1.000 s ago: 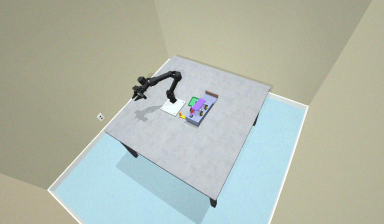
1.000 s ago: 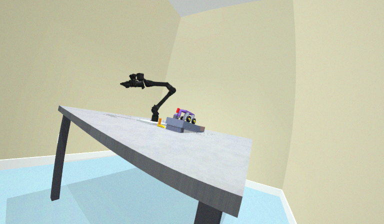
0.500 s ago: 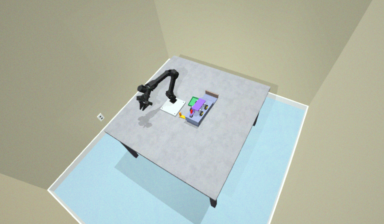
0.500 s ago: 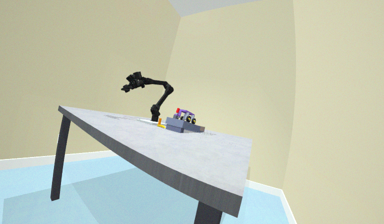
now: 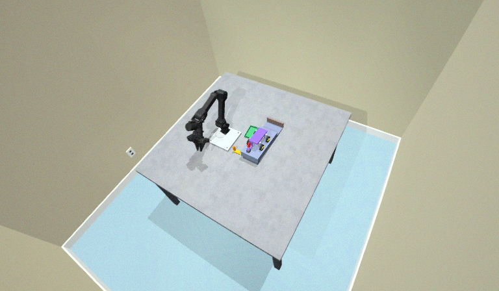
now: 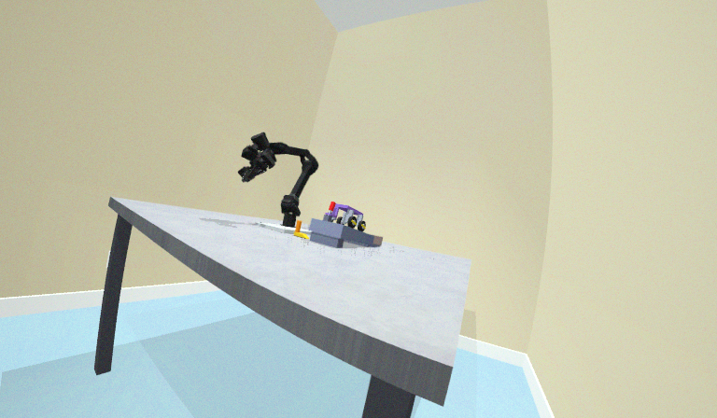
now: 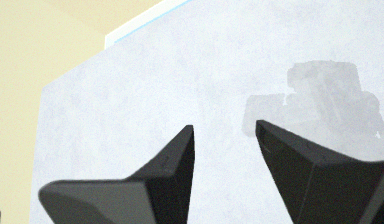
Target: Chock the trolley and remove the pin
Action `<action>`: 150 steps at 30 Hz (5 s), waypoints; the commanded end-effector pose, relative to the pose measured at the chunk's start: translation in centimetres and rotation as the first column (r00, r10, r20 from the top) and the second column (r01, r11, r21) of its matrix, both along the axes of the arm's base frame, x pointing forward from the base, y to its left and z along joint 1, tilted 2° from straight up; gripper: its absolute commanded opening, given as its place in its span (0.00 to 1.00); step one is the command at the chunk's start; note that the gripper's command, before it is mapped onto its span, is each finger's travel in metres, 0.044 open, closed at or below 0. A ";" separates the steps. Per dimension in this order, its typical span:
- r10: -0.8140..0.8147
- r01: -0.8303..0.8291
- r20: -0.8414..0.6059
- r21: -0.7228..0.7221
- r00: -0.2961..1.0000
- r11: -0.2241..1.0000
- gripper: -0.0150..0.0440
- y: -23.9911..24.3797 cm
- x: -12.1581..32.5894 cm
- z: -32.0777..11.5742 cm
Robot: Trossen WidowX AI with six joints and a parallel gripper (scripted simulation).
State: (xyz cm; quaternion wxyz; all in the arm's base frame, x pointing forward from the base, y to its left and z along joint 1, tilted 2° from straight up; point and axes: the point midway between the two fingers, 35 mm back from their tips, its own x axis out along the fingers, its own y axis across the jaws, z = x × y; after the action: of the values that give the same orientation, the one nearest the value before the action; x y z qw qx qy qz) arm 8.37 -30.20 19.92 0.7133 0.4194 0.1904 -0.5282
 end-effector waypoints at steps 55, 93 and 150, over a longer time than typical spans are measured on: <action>0.398 -0.111 -0.381 0.590 0.835 0.800 0.58 20.3 11.9 -10.0; 0.398 -0.111 -0.381 0.590 0.835 0.800 0.58 20.3 11.9 -14.5; 0.398 -0.111 -0.381 0.590 0.834 0.799 0.25 20.7 11.6 -3.8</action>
State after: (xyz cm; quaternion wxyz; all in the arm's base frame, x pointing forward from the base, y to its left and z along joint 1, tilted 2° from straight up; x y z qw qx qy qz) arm 19.84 -9.37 15.01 0.5571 0.4261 0.5665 -0.4327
